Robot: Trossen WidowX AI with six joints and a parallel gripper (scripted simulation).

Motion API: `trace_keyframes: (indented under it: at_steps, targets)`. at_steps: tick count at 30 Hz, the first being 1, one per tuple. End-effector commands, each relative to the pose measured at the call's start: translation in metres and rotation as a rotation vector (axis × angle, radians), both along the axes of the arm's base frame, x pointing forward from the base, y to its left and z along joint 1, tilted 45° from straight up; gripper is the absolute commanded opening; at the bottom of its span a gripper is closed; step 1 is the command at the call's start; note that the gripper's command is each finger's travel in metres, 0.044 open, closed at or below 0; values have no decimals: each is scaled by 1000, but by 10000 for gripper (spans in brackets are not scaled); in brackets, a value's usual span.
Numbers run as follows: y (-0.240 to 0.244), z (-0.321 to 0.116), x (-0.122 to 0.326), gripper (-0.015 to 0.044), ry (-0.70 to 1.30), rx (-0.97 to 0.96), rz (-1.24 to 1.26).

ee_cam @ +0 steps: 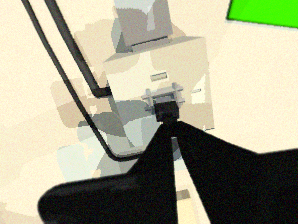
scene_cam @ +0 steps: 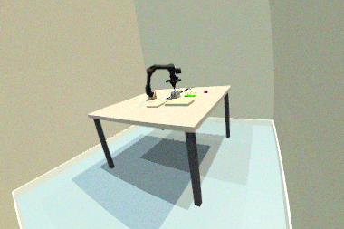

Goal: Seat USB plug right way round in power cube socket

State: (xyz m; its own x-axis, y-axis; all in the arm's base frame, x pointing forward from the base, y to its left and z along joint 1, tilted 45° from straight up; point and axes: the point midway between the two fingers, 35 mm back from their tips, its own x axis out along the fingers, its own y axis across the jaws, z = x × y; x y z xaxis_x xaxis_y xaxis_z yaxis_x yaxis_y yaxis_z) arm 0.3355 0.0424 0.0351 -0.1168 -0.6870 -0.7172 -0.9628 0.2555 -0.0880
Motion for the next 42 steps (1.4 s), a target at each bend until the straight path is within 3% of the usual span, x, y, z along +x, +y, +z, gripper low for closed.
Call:
trace_keyframes:
  at_steps: [1,33,42]
  targets:
    - [3,3,1,0,-4,4,-4]
    - [16,16,3,0,-3,3,-3]
    - [15,15,3,0,-112,-18,-117]
